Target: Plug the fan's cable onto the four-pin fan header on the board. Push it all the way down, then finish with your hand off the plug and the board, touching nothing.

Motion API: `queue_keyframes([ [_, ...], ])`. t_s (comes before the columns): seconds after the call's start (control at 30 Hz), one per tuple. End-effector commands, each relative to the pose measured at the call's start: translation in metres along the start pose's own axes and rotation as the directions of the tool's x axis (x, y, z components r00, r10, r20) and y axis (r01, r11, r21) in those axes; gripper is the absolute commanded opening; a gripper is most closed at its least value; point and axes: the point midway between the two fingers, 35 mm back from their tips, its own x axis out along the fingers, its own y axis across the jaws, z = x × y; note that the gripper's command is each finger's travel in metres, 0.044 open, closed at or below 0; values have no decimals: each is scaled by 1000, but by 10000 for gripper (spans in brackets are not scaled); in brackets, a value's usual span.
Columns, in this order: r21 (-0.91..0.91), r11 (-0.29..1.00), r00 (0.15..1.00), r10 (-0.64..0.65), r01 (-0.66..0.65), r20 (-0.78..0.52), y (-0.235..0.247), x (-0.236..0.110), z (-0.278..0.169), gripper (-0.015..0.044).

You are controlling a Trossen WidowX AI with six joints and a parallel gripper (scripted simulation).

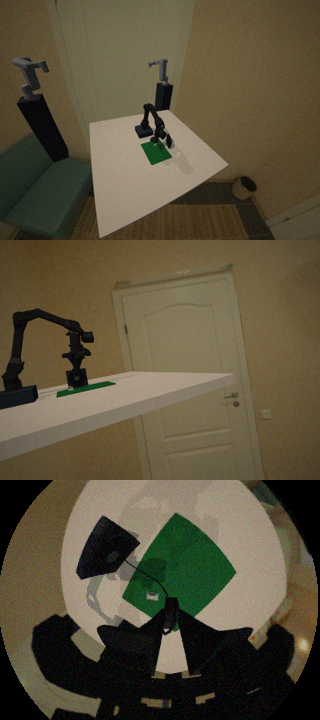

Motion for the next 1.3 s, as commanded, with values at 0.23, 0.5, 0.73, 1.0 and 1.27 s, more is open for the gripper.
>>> queue_keyframes([
  [0.23,-331,942,998,-43,56,45,17,-4,29,0],
  [0.5,-518,850,995,-62,91,72,30,-5,45,0],
  [0.73,-515,855,995,-14,65,103,30,2,47,0],
  [1.0,-510,860,984,70,23,163,29,13,50,0],
  [1.27,-508,861,962,149,-12,230,29,23,53,0],
])
